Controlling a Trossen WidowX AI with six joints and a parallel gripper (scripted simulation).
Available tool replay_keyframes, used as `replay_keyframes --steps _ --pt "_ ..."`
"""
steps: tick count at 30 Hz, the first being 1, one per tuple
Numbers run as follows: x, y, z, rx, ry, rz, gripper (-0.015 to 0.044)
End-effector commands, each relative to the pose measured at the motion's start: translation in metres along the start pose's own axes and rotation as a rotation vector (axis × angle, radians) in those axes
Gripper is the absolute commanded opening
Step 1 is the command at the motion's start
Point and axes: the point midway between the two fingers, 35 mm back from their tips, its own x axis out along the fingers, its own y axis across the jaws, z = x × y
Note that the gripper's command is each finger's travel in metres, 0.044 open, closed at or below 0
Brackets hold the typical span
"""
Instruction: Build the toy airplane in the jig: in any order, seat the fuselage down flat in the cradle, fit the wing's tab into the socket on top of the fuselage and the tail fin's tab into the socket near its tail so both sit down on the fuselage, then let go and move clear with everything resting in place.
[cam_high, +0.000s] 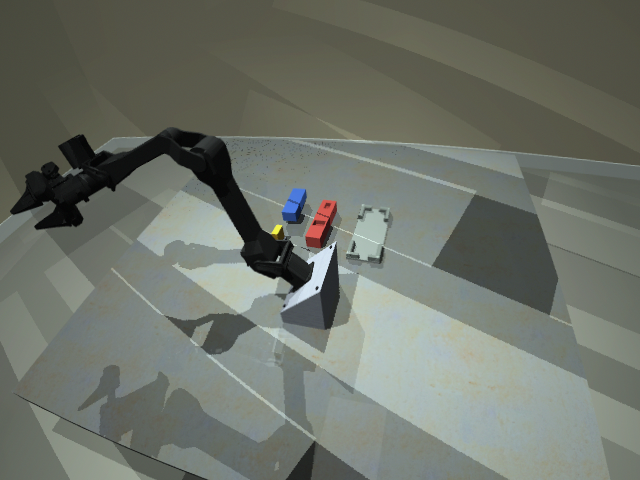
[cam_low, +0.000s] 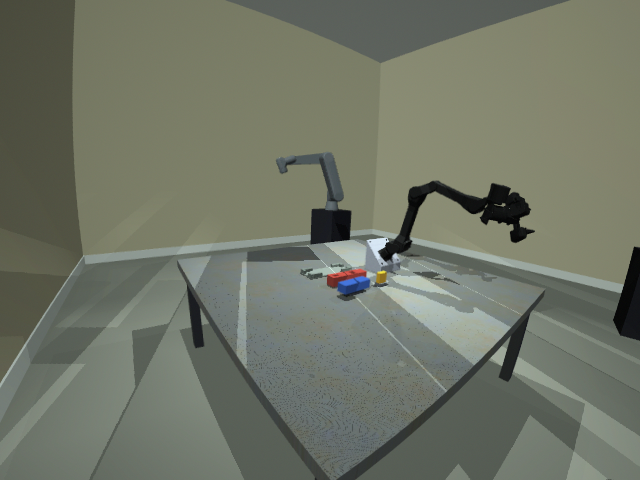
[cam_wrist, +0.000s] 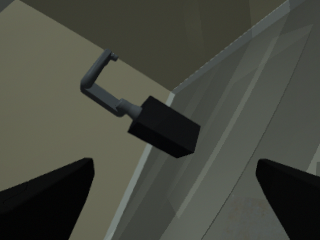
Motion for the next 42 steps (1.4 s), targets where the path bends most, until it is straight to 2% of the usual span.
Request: replay_keyframes --steps 1,8,12,18,23,28,34,42 --pt "-0.013 -0.069 -0.007 -0.025 0.023 -0.209 0.044" --pt "-0.07 -0.18 -0.017 -0.046 0.07 -0.558 0.044" --pt "-0.113 -0.219 -0.017 0.013 0.07 -0.718 0.044" --pt "-0.185 -0.269 -0.024 0.083 0.084 -0.941 0.044" --pt "-0.266 -0.301 -0.039 0.162 0.104 -1.146 0.044" --pt "-0.351 -0.312 -0.059 0.27 0.112 -1.331 0.044" --pt "-0.453 -0.297 -0.088 0.455 0.053 -1.531 0.044" --pt "-0.546 -0.256 -0.14 0.677 0.014 -1.676 0.044"
